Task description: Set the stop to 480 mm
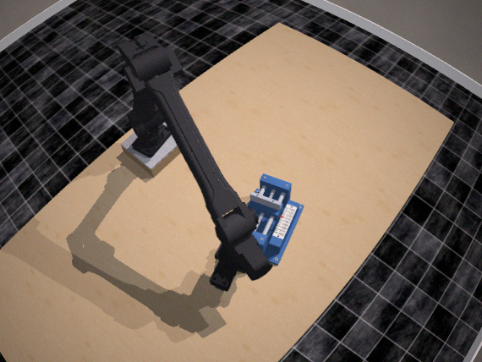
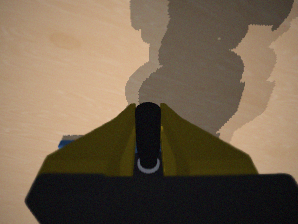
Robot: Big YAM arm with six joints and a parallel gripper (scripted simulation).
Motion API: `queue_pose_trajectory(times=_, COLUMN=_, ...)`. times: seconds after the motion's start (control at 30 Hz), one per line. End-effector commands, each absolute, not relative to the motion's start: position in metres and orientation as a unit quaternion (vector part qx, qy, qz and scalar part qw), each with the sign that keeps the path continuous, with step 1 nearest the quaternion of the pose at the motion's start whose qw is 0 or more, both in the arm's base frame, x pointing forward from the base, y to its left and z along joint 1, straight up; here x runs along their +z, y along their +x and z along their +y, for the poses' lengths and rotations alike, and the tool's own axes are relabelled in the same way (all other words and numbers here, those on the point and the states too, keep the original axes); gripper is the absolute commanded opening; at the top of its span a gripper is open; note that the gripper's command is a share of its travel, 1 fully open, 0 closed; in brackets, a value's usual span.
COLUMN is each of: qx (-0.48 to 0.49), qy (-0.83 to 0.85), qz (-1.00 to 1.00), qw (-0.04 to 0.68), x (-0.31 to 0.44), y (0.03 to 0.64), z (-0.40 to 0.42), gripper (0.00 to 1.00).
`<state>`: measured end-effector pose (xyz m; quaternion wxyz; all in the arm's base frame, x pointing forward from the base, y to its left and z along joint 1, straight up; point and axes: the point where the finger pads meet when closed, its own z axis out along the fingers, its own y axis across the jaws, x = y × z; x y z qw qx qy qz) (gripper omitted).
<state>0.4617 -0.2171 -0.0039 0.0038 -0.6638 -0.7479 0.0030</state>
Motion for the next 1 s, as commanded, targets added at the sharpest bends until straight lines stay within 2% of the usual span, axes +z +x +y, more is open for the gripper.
queue_pose_trajectory(times=0.0, qx=-0.008, qy=-0.662, qz=-0.749, qw=-0.024, x=0.01, y=0.501, z=-0.22, gripper=0.06)
queue_pose_trajectory(times=0.97, qx=-0.01, qy=-0.662, qz=-0.749, qw=-0.028, x=0.019, y=0.515, z=-0.218, gripper=0.06)
